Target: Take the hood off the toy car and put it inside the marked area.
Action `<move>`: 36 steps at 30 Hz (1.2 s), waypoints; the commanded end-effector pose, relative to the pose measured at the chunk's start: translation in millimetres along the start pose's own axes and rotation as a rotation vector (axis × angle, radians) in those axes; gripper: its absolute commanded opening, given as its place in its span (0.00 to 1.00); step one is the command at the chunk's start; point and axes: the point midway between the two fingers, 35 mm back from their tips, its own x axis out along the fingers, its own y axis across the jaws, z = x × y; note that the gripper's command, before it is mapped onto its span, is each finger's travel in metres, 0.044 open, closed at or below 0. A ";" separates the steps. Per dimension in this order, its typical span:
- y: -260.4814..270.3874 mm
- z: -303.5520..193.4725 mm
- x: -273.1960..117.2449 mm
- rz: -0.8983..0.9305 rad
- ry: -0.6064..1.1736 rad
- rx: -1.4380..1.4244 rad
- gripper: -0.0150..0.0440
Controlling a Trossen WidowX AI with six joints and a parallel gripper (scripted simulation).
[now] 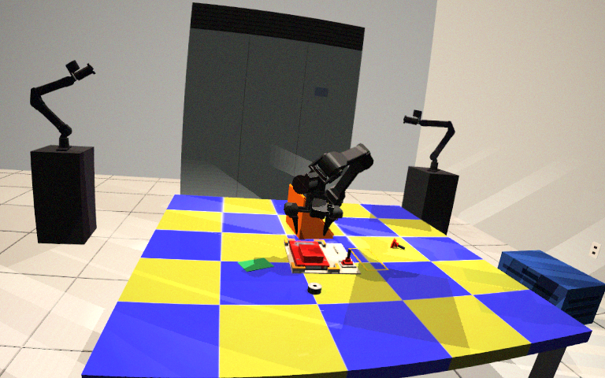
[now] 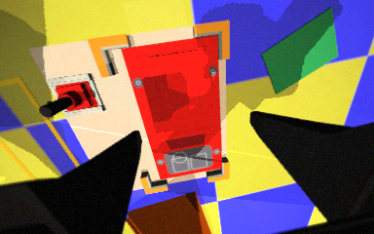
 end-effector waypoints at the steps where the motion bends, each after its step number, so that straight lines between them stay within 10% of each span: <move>1: 6.1 4.6 -2.3 0.009 -0.009 -0.005 1.00; 36: 6.3 5.9 23.0 0.009 -0.009 -0.005 1.00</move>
